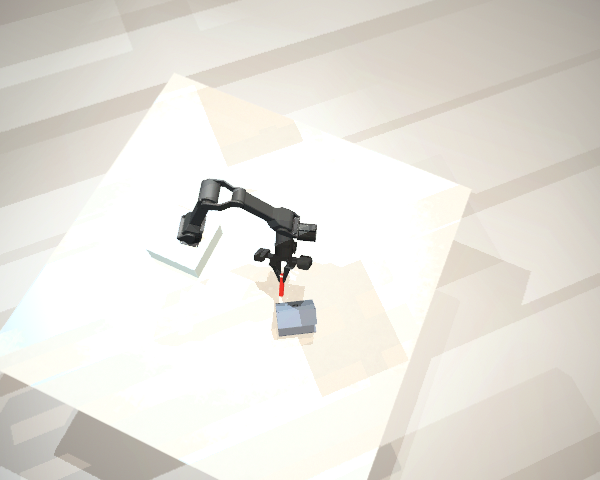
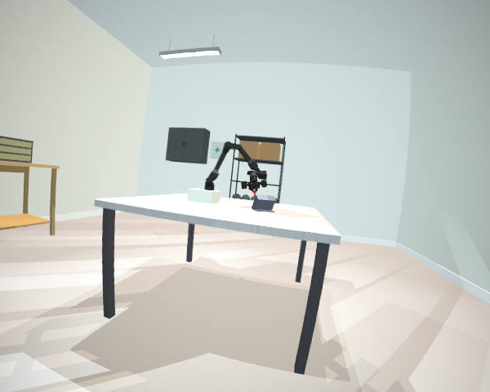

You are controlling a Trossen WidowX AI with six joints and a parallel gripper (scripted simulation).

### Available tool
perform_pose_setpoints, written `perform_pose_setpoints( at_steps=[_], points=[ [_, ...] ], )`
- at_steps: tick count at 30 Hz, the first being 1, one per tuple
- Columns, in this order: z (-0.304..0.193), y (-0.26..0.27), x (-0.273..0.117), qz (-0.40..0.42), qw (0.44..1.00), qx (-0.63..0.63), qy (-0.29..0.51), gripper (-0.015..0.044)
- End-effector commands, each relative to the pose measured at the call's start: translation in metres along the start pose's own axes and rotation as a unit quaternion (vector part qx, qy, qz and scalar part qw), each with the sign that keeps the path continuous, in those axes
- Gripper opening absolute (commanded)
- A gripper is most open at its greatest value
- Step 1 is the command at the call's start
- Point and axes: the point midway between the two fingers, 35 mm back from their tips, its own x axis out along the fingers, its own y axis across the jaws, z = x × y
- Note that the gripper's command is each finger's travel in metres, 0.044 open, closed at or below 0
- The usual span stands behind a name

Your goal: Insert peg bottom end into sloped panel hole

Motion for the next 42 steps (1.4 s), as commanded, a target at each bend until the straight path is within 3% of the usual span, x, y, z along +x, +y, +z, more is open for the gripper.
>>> perform_pose_setpoints(
  at_steps=[1, 26, 42],
  points=[
    [0.003, -0.001, -0.002, -0.007, 1.000, -0.018, 0.010, 0.0000],
    [0.024, -0.012, -0.026, -0.063, 0.987, -0.133, 0.067, 0.0000],
    [0.024, -0.019, -0.013, -0.075, 0.982, -0.155, 0.078, 0.0000]
  ],
)
